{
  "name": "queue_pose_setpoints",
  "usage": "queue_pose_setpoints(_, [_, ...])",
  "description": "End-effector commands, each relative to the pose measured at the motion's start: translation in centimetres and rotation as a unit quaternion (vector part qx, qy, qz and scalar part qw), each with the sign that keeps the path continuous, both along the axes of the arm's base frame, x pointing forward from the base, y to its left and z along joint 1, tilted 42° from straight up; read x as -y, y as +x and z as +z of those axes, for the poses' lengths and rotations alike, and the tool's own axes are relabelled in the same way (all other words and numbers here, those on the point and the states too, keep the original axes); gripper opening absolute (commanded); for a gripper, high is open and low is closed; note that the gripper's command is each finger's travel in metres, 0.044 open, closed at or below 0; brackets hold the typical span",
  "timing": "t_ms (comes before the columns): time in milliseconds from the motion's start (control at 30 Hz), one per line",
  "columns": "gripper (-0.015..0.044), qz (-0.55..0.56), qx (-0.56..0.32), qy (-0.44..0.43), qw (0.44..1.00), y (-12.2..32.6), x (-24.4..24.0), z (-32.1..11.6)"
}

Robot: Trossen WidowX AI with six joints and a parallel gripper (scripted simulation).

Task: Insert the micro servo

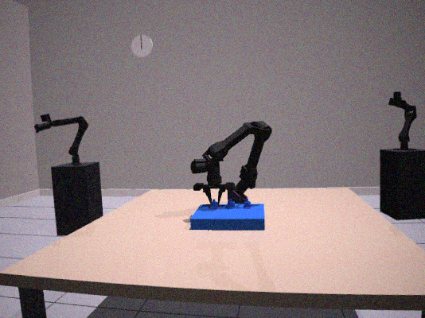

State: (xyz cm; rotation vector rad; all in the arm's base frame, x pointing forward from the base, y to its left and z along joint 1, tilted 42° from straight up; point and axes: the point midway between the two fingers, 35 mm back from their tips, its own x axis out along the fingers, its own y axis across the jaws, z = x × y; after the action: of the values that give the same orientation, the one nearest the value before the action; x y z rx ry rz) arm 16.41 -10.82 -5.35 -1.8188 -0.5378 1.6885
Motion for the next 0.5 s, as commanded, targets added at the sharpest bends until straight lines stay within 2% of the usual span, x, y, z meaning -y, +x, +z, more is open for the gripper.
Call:
queue_pose_setpoints(0, [0.0079,-0.003,0.000,0.001,1.000,0.0,0.0,0.0])
queue_pose_setpoints(133, [0.0184,-0.003,0.000,0.001,1.000,0.0,0.0,0.0])
queue_pose_setpoints(467, [0.0187,-0.003,-0.001,0.000,1.000,-0.4,2.2,2.7])
